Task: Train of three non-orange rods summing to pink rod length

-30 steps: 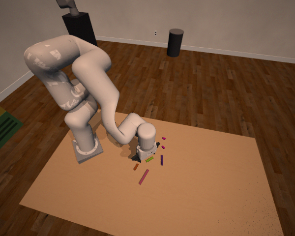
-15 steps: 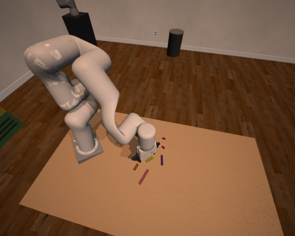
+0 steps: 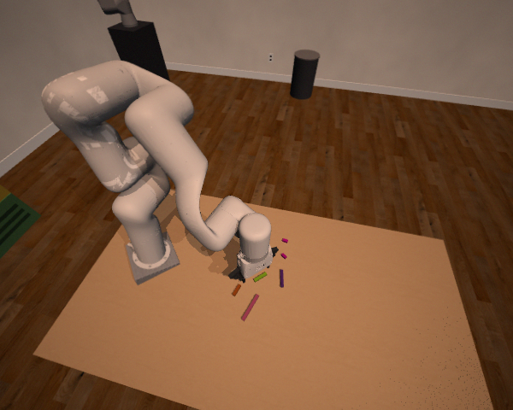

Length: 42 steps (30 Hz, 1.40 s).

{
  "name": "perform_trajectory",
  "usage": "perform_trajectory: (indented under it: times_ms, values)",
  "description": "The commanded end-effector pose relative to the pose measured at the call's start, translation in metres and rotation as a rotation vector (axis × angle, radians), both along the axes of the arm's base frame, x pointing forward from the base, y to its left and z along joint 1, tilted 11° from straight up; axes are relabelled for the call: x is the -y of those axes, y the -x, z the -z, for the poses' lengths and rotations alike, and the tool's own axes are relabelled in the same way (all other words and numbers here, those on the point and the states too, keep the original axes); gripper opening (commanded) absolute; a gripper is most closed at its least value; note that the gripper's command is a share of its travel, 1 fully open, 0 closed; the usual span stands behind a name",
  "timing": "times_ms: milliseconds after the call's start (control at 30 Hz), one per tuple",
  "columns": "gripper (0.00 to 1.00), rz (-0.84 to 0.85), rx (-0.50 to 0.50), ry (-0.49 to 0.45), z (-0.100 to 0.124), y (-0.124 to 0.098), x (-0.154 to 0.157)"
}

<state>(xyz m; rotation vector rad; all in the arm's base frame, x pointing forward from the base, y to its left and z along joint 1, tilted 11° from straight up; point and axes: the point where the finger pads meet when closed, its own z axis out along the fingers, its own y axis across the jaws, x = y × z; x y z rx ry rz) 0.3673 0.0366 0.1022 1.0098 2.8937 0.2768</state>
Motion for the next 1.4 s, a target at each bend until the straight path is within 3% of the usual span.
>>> perform_trajectory:
  times_ms: [0, 833, 1367]
  values:
    - [1.0, 0.0, 0.004, 0.0, -0.0012, -0.0012, 0.0]
    - [1.0, 0.028, -0.001, -0.004, -0.0012, -0.0012, 0.0]
    - [1.0, 0.485, -0.07, -0.06, -0.0012, -0.0011, 0.0003]
